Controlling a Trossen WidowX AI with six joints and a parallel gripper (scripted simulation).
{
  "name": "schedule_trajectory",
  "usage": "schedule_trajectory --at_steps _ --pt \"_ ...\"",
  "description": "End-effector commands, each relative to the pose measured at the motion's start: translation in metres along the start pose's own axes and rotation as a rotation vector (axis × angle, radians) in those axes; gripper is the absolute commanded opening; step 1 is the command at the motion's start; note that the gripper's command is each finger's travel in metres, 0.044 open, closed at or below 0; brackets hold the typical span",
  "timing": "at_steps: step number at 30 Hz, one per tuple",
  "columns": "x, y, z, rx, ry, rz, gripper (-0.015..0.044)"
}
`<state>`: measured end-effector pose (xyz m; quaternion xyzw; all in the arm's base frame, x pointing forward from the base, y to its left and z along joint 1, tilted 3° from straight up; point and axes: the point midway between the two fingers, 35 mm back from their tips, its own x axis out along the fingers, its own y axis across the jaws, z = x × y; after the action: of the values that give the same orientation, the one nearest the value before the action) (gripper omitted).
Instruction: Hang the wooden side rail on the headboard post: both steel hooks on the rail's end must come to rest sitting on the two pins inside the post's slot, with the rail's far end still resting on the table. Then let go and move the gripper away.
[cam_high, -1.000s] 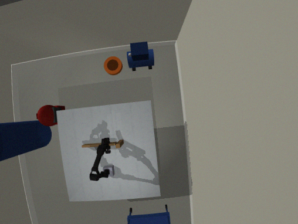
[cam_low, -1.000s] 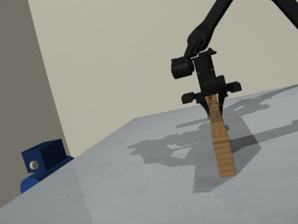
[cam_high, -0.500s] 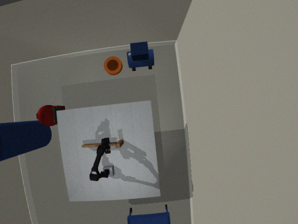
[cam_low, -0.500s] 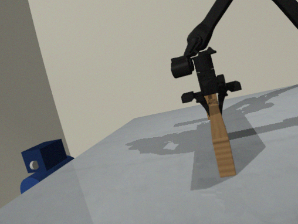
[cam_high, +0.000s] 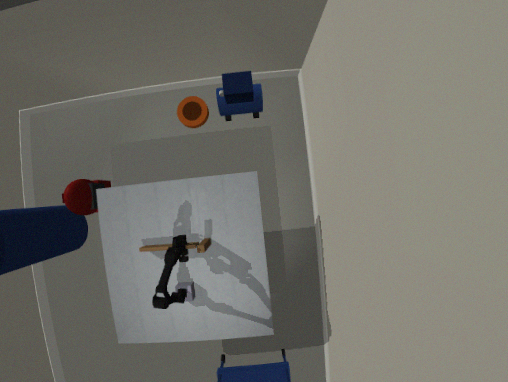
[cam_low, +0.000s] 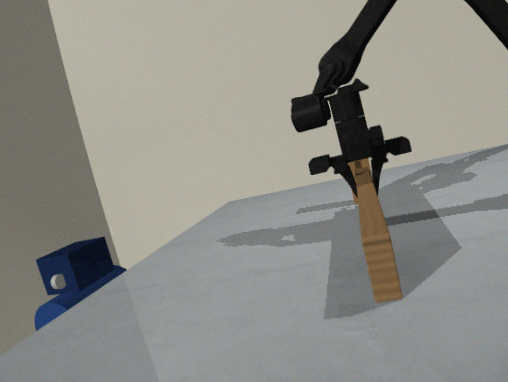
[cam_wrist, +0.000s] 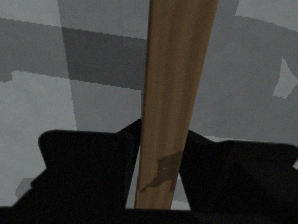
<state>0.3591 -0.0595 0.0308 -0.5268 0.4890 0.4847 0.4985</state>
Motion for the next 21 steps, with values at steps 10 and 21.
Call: schedule_trajectory --at_steps 10,21 --pt "-0.0075 -0.0036 -0.0002 0.006 -0.001 -0.016 0.0000" --pt "-0.0093 -0.0036 -0.0002 0.006 -0.001 -0.016 0.0000"
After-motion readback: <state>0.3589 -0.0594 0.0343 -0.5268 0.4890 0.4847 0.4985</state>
